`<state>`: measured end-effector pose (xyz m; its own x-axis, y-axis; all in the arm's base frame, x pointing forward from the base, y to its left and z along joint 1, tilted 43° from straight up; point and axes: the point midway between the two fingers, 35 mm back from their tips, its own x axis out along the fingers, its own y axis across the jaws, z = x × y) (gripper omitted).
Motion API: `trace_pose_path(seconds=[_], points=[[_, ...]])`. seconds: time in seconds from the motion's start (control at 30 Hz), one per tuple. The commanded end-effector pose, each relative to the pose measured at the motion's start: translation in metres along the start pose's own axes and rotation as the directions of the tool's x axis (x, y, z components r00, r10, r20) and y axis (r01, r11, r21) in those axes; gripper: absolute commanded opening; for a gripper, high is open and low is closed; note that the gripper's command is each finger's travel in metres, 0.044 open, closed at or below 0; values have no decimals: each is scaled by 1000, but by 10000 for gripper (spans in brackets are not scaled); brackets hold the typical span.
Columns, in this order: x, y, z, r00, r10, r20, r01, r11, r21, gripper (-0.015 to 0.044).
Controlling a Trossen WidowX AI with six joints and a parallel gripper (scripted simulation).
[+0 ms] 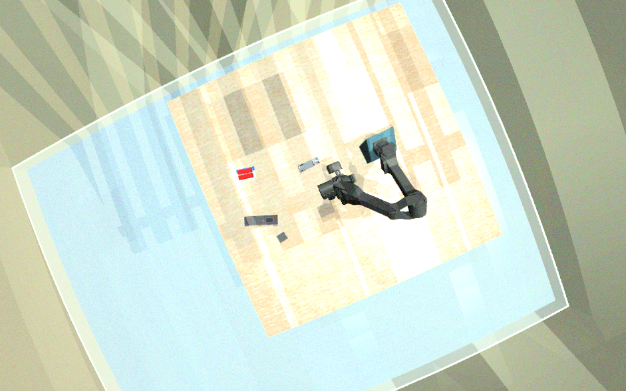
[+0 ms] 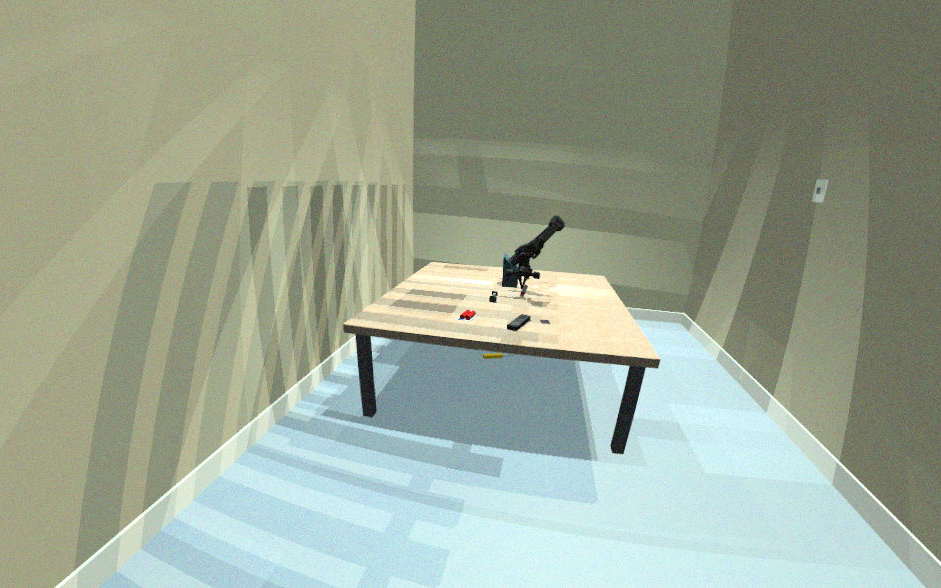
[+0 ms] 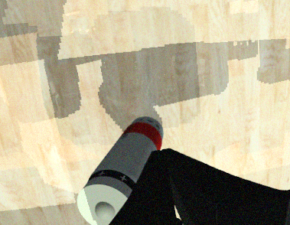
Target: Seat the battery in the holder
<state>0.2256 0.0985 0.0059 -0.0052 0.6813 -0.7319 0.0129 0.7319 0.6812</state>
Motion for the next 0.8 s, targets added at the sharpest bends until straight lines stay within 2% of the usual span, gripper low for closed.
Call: trace_pose_path(seconds=[0.0, 0.53, 0.77], points=[[0, 8, -1, 1000, 5, -3, -5, 1000, 1, 0], [-1, 23, -2, 1000, 6, -1, -6, 1000, -3, 0], [-46, 21, 1, 1000, 0, -2, 0, 1000, 0, 0]])
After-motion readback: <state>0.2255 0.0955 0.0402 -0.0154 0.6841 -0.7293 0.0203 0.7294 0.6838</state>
